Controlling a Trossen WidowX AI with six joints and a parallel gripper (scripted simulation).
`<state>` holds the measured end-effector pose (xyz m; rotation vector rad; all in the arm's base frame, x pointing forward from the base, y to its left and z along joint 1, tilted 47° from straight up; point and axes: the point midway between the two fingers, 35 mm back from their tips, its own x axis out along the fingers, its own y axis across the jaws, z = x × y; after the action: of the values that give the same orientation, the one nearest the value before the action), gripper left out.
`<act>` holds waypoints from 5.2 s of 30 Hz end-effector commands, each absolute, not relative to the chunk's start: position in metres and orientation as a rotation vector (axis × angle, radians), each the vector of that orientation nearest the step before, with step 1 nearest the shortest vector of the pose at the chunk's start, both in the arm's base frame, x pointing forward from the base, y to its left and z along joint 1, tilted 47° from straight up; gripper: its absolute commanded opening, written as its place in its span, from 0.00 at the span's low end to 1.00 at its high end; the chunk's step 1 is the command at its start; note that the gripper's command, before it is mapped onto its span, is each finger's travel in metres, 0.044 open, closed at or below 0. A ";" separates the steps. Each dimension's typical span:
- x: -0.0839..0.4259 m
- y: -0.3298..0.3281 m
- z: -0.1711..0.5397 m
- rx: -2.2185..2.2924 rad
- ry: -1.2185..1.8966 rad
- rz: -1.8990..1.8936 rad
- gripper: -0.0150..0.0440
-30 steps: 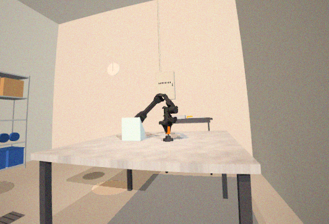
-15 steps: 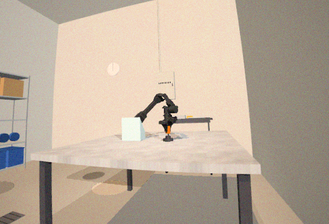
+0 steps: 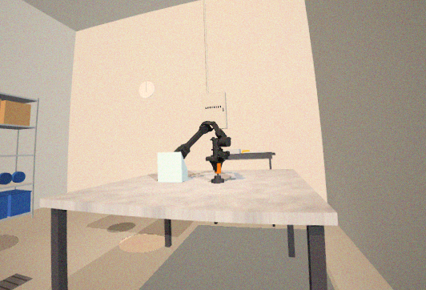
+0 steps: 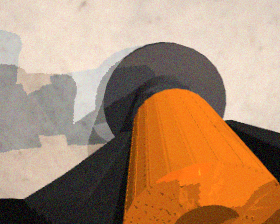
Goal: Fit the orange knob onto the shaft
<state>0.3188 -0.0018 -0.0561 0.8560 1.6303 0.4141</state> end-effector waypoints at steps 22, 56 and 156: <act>0.317 -0.002 -0.056 0.898 1.648 0.369 0.25; 0.316 -0.003 -0.056 0.898 1.648 0.369 0.25; 0.320 -0.001 -0.057 0.937 1.664 0.327 0.25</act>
<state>0.3184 -0.0014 -0.0570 0.9391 1.6681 0.3298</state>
